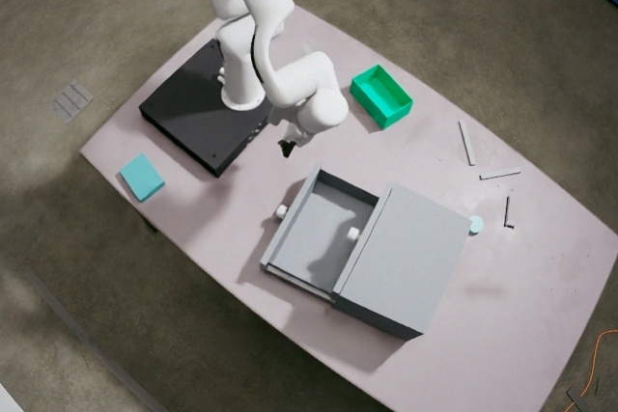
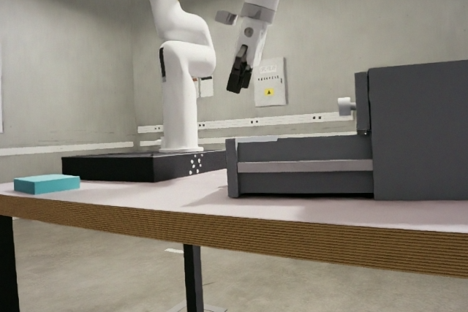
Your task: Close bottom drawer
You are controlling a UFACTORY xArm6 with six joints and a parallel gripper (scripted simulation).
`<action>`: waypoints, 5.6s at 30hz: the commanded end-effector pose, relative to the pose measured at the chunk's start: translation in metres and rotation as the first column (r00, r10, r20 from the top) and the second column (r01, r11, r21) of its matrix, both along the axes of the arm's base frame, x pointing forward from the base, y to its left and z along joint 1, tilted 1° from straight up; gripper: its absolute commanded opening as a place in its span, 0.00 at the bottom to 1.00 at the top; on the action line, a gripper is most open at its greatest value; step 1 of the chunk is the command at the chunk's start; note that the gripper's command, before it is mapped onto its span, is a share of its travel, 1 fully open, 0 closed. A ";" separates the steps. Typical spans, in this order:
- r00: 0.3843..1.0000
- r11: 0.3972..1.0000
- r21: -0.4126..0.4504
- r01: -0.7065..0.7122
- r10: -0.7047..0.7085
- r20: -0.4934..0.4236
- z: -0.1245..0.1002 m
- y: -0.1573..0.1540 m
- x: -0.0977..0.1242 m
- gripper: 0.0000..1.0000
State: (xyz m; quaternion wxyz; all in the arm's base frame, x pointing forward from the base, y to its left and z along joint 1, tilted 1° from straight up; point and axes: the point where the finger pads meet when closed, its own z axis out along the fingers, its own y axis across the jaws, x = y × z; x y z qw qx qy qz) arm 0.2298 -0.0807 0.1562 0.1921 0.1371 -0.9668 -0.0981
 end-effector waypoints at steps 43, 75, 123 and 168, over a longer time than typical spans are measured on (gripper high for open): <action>0.807 0.982 -0.058 0.179 -0.113 0.580 -0.008 -0.138 0.075 1.00; 0.807 0.982 -0.058 0.179 -0.113 0.579 -0.082 -0.137 0.076 1.00; 0.807 0.982 -0.058 0.179 -0.113 0.579 -0.082 -0.137 0.076 0.00; 0.808 0.982 -0.059 0.180 -0.113 0.579 -0.065 -0.138 0.073 0.60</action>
